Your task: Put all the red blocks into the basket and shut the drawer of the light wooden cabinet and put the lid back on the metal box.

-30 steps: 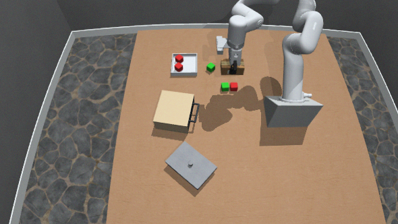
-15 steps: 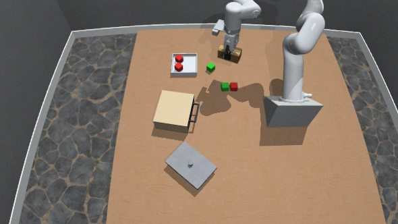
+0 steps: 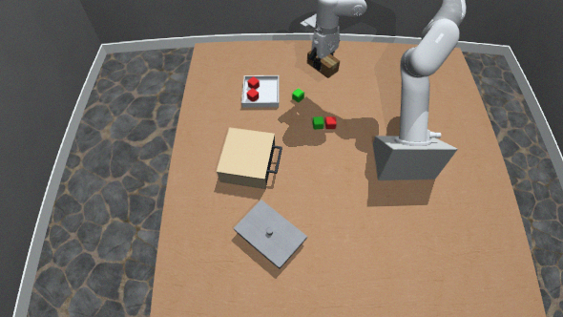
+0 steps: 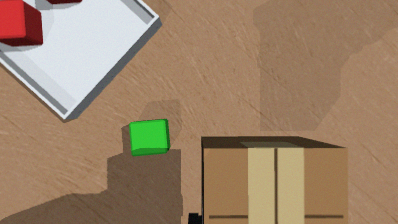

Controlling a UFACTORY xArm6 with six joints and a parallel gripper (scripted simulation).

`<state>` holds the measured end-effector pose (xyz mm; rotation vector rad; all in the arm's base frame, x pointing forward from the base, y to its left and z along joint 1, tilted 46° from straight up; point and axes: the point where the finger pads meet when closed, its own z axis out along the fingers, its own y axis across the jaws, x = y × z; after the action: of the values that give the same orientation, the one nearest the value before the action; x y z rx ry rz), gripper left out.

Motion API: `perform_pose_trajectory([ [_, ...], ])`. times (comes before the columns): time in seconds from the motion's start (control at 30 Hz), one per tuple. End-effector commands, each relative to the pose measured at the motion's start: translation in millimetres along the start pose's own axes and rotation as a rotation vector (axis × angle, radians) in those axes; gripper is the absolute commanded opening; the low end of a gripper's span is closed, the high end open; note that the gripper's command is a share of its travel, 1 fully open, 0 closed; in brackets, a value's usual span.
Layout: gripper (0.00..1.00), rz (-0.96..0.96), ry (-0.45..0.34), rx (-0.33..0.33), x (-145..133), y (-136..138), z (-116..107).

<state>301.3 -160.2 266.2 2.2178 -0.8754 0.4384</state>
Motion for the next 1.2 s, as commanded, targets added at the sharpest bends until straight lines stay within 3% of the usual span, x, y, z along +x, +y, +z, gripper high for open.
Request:
perform_pose_trajectory([
  [0.0, 0.62, 0.007, 0.003, 0.002, 1.8, 0.2, -1.0],
  [1.17, 0.62, 0.007, 0.003, 0.002, 1.9, 0.1, 16.7],
])
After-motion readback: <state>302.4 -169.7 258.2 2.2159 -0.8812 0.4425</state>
